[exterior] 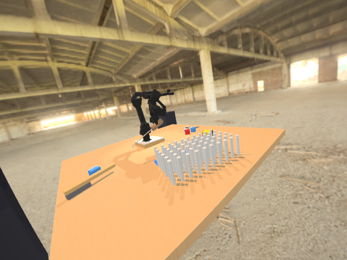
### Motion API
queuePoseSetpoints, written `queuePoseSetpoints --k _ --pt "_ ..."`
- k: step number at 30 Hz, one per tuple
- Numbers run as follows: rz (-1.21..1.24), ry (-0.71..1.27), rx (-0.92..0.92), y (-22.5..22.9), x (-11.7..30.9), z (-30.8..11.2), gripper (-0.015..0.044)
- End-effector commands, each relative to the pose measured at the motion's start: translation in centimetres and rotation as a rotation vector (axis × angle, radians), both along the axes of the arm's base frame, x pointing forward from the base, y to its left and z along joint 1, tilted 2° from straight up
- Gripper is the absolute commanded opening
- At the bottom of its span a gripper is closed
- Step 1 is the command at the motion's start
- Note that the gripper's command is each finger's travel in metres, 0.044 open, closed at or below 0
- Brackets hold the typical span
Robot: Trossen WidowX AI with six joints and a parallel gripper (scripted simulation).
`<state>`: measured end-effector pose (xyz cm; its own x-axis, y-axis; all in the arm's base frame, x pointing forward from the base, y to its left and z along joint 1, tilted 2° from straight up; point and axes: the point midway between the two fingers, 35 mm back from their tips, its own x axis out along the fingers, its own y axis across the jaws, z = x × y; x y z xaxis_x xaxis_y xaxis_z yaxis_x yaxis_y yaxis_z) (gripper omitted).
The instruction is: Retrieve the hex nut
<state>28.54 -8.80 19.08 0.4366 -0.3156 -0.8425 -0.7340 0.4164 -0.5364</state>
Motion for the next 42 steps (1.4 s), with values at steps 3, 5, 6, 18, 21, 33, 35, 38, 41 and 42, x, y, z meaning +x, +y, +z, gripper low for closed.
queuePoseSetpoints --k 3,5,6,18,21,33,35,38,41,42 --pt "0.180 0.042 -0.084 1.5 -0.1 0.3 0.0000" --pt "0.242 0.060 -0.111 2.0 -0.1 0.3 0.0000" --pt "0.273 0.068 -0.125 2.3 -0.1 0.3 0.0000" --pt "0.642 0.165 -0.293 5.4 -0.2 0.3 0.0000" --pt "0.734 0.187 -0.337 6.1 -0.3 0.3 0.0000" --pt "1.099 0.270 -0.521 9.1 -0.9 0.2 0.0000" --pt "1.159 0.283 -0.553 9.5 -1.0 0.2 0.0000" --pt "1.249 0.302 -0.602 10.2 -1.2 0.2 0.0000" --pt "1.339 0.320 -0.652 10.9 -1.4 0.2 0.0000" --pt "1.368 0.326 -0.669 11.1 -1.5 0.2 0.0000"
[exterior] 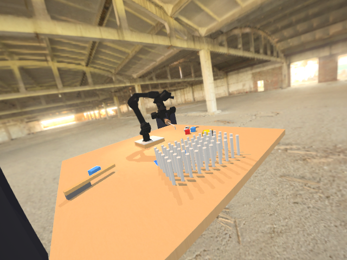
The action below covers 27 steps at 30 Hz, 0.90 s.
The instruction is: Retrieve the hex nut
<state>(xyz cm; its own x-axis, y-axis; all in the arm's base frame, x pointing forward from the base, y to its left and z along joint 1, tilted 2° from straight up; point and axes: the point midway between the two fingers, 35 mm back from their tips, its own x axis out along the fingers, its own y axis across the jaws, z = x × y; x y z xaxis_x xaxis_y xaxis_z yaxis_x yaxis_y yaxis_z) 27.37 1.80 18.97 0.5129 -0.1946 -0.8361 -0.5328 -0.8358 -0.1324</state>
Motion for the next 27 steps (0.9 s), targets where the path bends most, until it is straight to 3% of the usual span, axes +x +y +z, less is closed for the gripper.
queuePoseSetpoints --k 1,11,27 --pt "0.117 0.007 -0.061 0.8 -0.4 0.3 0.0000" --pt "0.164 0.014 -0.084 1.2 -0.3 -0.2 0.0000" --pt "0.163 0.012 -0.085 2.0 1.1 -8.2 0.0000"
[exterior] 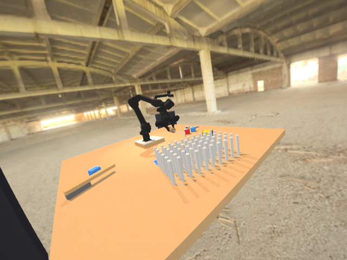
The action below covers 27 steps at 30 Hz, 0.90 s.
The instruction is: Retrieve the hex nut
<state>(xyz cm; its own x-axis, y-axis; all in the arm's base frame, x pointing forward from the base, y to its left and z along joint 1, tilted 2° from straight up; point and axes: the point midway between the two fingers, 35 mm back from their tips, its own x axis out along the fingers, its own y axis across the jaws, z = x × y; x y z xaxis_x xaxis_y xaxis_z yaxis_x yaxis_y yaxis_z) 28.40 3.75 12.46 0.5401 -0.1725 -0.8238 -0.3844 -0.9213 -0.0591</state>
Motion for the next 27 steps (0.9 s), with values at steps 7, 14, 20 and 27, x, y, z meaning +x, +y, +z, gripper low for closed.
queuePoseSetpoints --k 7,14,20,27 --pt "-0.008 0.006 -0.005 0.0 -0.3 -5.2 0.0000" --pt "-0.008 0.006 -0.006 -0.1 -1.1 -8.5 0.0000" --pt "-0.008 0.005 -0.005 -0.2 -1.3 -9.1 0.0000" --pt "-0.008 0.005 -0.005 -0.3 -0.9 -9.1 0.0000"
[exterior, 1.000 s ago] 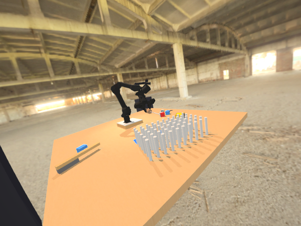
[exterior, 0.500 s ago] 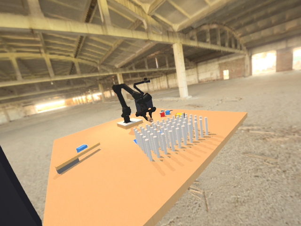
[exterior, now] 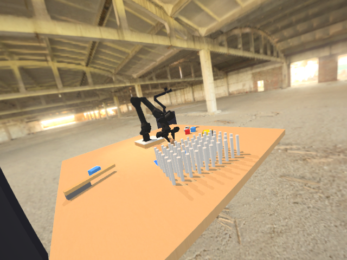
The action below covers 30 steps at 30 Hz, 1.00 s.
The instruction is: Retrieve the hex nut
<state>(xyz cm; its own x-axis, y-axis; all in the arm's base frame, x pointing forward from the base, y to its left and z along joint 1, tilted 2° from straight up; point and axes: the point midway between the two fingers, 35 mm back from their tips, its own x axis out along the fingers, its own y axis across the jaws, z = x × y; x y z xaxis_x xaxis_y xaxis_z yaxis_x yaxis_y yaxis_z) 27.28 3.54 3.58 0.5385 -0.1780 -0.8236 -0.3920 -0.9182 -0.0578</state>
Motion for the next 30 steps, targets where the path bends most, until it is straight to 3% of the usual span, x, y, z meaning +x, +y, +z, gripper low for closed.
queuePoseSetpoints --k 1,30 --pt "0.000 0.005 -0.004 -0.1 0.3 -0.2 0.0000" --pt "0.003 0.004 -0.005 -0.8 2.2 -0.2 0.0000"
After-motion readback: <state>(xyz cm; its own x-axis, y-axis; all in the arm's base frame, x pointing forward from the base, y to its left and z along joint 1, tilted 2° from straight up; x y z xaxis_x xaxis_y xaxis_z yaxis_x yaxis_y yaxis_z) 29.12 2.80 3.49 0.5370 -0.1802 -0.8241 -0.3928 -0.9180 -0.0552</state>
